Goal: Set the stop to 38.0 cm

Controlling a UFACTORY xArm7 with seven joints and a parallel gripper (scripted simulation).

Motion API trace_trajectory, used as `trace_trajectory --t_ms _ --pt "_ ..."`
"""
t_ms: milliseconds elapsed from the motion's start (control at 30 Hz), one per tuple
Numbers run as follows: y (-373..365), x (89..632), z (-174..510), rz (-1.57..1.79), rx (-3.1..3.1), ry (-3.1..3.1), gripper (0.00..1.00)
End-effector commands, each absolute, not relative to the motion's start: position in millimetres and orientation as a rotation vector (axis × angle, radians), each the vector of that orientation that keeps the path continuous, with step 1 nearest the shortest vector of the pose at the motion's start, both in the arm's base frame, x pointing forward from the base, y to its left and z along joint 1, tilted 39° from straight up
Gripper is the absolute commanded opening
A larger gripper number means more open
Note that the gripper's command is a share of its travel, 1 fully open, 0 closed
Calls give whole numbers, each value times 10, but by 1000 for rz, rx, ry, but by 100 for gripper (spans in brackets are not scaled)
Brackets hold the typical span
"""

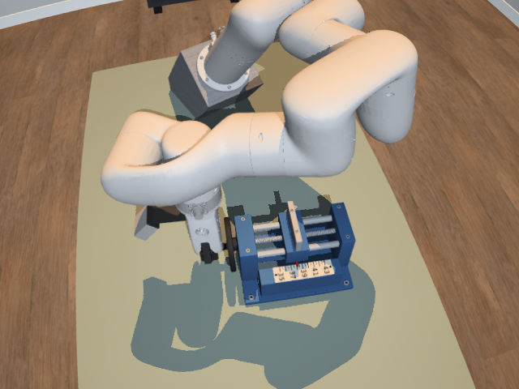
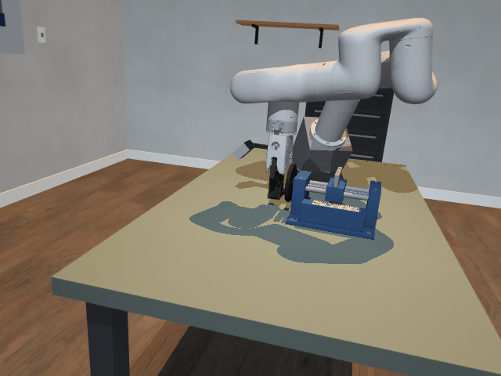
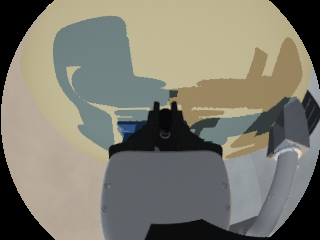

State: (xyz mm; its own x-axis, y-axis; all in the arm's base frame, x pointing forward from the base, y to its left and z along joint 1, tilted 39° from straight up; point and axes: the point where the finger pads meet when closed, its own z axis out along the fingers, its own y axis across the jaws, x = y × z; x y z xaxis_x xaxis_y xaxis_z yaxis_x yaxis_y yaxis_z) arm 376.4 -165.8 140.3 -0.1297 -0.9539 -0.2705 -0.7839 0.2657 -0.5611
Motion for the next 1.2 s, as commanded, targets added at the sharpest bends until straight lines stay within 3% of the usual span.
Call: trace_trajectory --t_ms 0,1167 --pt "-1666 3760 1409 -383 -1563 1963 6" --pt "-1659 3711 1407 -382 -1563 1963 6"
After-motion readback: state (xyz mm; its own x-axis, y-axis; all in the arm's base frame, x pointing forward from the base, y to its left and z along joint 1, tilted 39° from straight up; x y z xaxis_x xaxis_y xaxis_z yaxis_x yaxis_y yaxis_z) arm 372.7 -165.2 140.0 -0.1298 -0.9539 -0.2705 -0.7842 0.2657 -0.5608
